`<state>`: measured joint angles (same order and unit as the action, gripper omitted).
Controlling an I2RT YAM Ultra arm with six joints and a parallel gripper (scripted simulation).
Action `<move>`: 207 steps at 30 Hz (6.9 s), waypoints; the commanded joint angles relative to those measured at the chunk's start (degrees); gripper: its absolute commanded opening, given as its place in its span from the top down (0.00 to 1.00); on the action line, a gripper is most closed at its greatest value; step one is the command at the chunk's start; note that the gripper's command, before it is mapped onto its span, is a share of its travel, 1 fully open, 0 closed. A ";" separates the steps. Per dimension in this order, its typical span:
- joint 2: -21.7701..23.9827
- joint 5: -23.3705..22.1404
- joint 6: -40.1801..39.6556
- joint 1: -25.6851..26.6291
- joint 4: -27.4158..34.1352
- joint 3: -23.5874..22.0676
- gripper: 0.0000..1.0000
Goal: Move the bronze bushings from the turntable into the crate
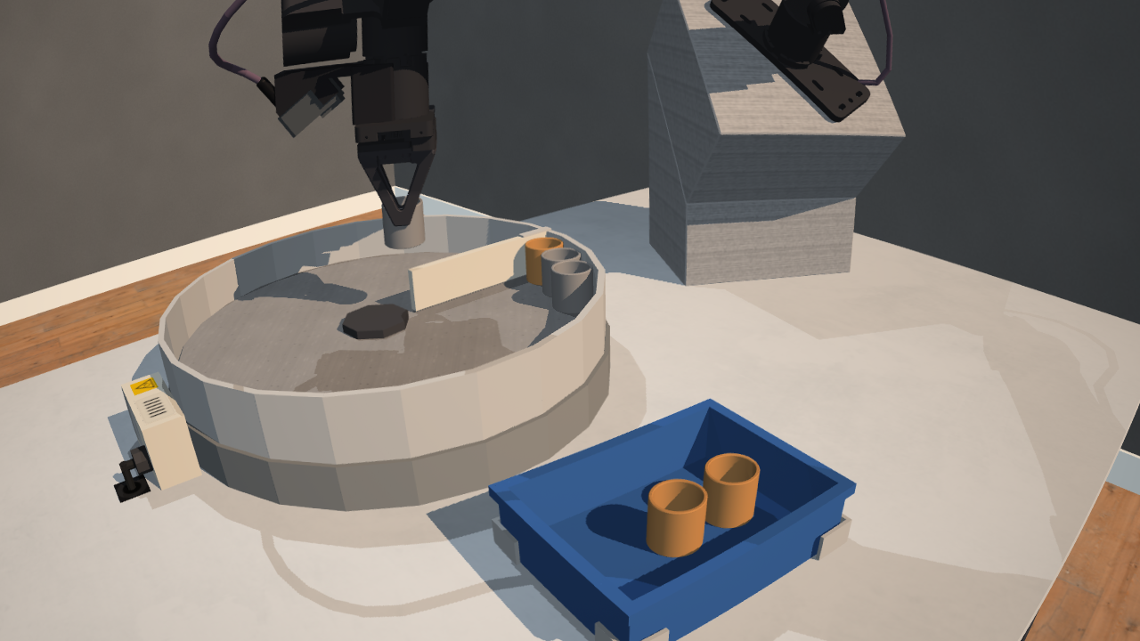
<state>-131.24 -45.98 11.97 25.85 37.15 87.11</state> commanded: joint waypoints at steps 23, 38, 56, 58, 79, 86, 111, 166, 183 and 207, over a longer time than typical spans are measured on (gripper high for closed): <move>-8.20 0.62 1.17 0.38 12.51 20.14 1.00; -8.24 0.62 1.13 0.38 12.62 20.23 1.00; -8.24 0.62 1.12 0.38 12.62 20.23 1.00; -7.81 0.62 1.18 0.32 12.59 20.15 1.00; -6.11 0.67 1.42 0.36 11.05 16.88 1.00; -6.11 0.67 1.42 0.36 11.05 16.88 1.00; -5.60 0.69 1.51 0.25 10.40 15.98 1.00; -5.84 0.72 1.76 0.16 12.21 19.35 1.00; -5.84 0.72 1.76 0.16 12.21 19.35 1.00; -8.67 0.76 4.42 -1.63 7.70 20.11 1.00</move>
<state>-140.90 -45.47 15.81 22.61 45.93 105.41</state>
